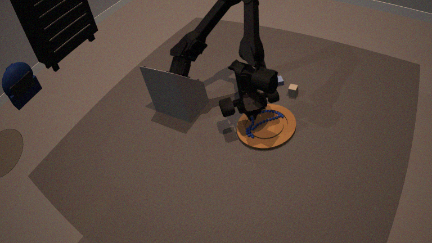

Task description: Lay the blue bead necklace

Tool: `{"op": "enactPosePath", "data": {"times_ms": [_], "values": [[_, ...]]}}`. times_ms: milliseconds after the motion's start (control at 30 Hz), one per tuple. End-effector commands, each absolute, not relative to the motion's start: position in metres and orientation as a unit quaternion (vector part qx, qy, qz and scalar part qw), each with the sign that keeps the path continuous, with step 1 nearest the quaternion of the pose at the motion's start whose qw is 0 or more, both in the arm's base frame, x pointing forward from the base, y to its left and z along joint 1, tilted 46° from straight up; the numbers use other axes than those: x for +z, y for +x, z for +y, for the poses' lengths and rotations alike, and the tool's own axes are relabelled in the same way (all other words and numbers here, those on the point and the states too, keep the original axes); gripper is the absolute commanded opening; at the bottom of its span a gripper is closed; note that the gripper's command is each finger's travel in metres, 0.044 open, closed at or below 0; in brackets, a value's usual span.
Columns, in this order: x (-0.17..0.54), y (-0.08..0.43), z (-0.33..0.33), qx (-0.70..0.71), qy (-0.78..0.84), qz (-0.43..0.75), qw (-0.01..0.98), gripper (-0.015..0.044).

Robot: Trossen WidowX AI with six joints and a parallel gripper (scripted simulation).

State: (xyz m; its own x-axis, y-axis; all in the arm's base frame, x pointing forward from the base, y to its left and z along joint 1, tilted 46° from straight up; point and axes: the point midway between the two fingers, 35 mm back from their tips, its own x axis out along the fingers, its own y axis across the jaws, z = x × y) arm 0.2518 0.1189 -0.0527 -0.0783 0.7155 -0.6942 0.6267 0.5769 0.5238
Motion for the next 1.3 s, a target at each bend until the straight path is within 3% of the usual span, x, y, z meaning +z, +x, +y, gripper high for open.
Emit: {"op": "enactPosePath", "data": {"times_ms": [0, 1267], "values": [[-0.0524, 0.2519, 0.1187, 0.044, 0.458, 0.733, 0.501, 0.0], [-0.0515, 0.2434, 0.1108, 0.043, 0.46, 0.733, 0.499, 0.0]]}}
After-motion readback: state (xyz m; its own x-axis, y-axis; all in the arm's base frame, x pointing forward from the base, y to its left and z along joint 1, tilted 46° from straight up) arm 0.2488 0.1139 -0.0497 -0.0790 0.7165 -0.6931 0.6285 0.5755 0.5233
